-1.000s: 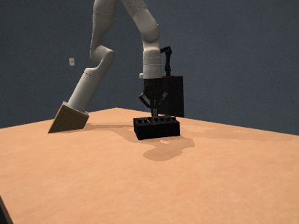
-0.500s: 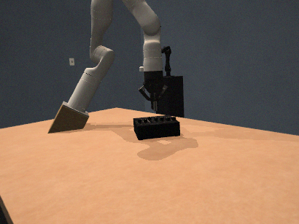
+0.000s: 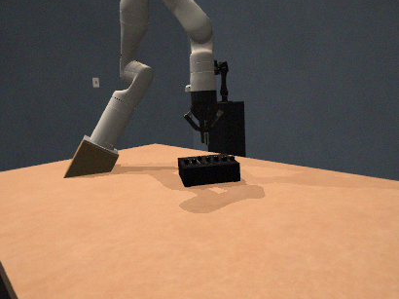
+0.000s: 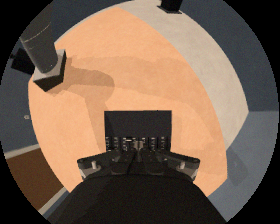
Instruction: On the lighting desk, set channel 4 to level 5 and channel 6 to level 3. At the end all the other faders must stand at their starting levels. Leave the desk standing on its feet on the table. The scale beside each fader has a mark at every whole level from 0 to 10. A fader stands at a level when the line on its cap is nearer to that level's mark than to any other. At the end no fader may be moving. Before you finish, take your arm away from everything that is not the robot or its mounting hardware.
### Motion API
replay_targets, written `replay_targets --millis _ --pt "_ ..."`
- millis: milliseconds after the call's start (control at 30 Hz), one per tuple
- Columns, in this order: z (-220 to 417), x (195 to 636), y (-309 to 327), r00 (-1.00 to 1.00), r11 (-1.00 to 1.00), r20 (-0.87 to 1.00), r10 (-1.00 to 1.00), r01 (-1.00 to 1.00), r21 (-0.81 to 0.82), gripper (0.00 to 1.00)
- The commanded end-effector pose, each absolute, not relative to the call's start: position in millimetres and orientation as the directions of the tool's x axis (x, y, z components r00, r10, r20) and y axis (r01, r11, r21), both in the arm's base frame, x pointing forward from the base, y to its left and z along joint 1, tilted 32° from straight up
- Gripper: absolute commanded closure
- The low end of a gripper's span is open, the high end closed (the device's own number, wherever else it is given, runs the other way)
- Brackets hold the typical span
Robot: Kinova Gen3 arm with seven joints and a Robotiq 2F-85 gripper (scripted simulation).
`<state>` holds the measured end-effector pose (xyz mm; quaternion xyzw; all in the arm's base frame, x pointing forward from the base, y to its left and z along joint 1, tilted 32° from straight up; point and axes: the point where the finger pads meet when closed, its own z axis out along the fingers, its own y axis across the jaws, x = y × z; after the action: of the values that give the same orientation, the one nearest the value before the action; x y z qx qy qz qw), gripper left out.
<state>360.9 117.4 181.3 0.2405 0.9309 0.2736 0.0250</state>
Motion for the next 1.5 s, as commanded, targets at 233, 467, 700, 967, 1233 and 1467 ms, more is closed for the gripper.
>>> replay_targets --millis 233,467,700,967,1233,1467 --pt "181.6 361.2 116.9 -0.883 0.735 0.084 0.462 0.434 0.522 1.0" --pt "181.6 361.2 117.2 -0.888 0.74 0.078 0.452 0.423 0.523 1.0" --pt "181.8 361.2 117.9 -0.906 0.759 0.058 0.419 0.385 0.525 1.0" --pt "182.2 361.3 119.0 -0.931 0.786 0.027 0.365 0.323 0.527 1.0" --pt "182.9 361.7 121.2 -0.968 0.83 -0.041 0.246 0.189 0.525 1.0" --pt "183.6 362.3 122.8 -0.985 0.853 -0.097 0.143 0.073 0.516 1.0"
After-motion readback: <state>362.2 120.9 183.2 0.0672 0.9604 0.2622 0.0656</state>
